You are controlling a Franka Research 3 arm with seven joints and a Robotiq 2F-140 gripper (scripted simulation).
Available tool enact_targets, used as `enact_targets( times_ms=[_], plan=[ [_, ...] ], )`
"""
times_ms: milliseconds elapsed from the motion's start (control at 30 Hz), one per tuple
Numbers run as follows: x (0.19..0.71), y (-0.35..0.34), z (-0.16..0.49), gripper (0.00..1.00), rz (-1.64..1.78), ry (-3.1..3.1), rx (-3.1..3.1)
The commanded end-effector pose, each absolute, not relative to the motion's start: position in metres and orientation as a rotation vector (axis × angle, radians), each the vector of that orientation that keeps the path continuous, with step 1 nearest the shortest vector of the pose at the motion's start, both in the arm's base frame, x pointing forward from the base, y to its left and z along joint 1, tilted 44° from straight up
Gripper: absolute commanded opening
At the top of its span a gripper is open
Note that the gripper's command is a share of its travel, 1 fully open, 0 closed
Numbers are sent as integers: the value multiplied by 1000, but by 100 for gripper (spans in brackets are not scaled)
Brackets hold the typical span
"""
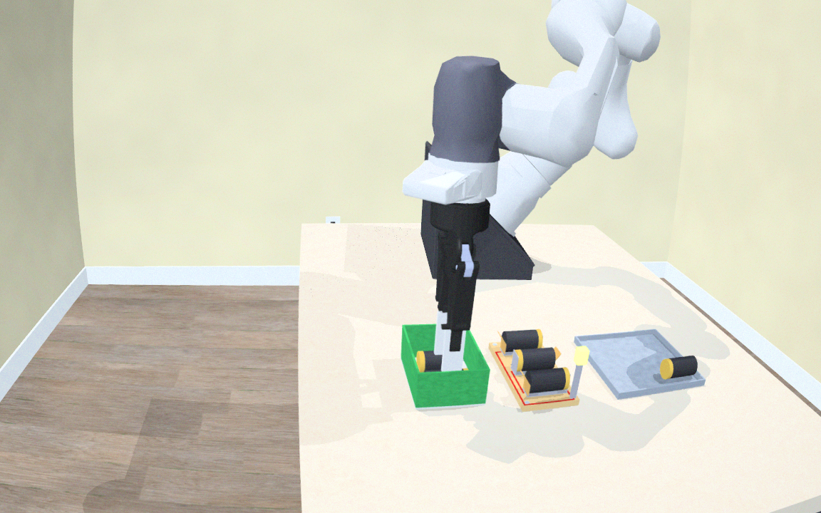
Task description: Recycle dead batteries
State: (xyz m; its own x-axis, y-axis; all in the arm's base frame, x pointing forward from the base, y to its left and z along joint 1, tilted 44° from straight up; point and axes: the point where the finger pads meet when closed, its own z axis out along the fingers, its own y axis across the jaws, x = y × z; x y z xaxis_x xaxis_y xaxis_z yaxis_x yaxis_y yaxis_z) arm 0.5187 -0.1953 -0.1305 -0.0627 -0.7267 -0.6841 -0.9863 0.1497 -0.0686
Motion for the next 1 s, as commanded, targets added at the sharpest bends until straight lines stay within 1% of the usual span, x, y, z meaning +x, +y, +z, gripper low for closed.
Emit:
enact_targets(
  times_ms=[0,333,967],
  plan=[
    [513,-206,-116,29,589,1844,-1633],
    [510,-222,-99,29,589,1844,-1633],
    [509,-228,-93,29,589,1844,-1633]
  ],
)
